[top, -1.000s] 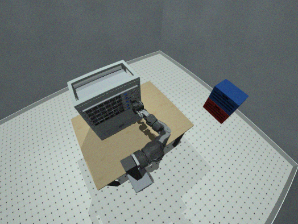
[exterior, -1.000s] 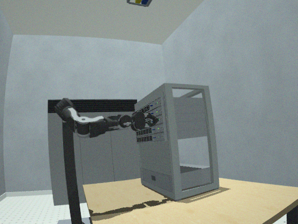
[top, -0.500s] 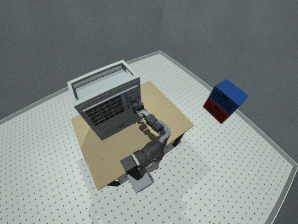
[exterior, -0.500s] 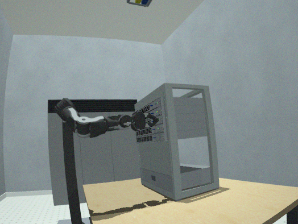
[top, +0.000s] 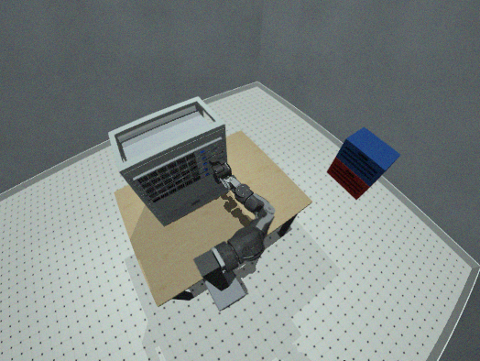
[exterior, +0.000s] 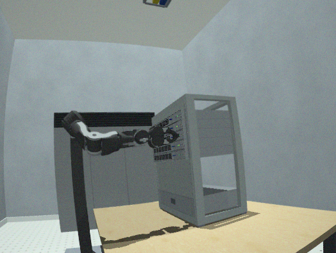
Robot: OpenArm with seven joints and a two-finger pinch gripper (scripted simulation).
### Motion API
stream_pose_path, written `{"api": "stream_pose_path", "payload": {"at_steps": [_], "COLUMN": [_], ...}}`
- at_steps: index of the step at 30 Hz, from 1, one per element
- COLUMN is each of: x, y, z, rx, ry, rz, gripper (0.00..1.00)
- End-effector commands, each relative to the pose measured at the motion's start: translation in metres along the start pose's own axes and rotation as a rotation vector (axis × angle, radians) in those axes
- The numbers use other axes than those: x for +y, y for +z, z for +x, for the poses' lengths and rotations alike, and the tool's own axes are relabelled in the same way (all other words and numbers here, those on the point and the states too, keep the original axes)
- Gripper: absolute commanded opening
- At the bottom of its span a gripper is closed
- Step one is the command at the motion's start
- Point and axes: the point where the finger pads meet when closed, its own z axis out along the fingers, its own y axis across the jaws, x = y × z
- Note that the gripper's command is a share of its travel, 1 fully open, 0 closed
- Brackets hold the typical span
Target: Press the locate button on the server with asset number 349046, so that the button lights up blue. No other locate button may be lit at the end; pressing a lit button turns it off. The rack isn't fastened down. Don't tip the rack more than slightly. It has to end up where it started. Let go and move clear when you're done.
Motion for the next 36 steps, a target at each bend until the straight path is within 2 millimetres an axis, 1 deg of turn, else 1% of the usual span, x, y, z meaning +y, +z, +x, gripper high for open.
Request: {"api": "stream_pose_path", "payload": {"at_steps": [1,25,36], "x": [0.0019,0.0019,0.0019], "y": [0.0007,0.0016,-0.0066], "z": [0.0008,0.0008,0.0008], "rx": [0.004,0.004,0.004], "ry": [-0.002,-0.002,-0.002], "rz": [-0.002,-0.002,-0.002], "gripper": [0.0,0.0,0.0]}}
